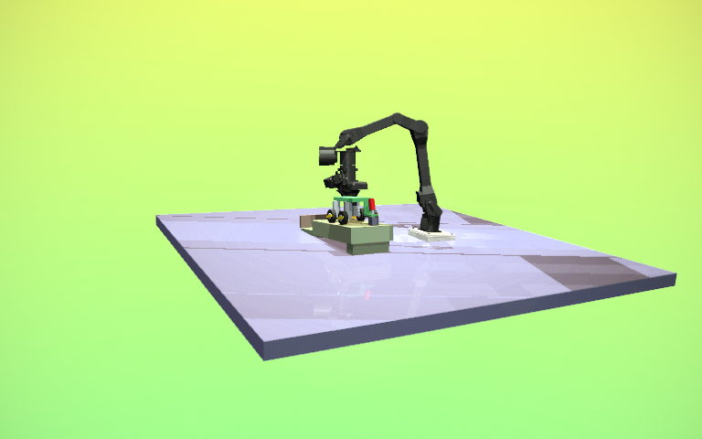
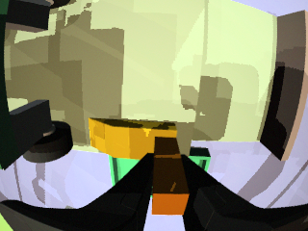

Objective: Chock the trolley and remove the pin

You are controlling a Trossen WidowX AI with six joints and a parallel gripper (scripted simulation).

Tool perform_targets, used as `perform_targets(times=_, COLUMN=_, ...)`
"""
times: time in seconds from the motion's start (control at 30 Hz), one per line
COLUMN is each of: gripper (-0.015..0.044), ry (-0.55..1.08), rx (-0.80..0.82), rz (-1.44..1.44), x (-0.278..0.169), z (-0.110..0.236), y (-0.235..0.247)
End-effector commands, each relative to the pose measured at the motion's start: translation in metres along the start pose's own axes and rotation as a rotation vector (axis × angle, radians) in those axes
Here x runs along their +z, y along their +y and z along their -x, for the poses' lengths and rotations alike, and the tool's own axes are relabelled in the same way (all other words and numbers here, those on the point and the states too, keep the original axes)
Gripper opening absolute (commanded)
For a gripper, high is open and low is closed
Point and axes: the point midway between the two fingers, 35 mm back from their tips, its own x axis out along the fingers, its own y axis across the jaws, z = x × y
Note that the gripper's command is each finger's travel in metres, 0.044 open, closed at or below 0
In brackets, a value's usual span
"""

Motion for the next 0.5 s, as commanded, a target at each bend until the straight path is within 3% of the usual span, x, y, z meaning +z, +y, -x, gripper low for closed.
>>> perform_targets(times=0.0, gripper=0.0000, ry=0.002, rx=0.008, rz=-0.005, x=0.000, z=0.000, y=0.005)
perform_targets(times=0.47, gripper=0.0000, ry=0.002, rx=0.009, rz=-0.005, x=0.001, z=0.001, y=0.017)
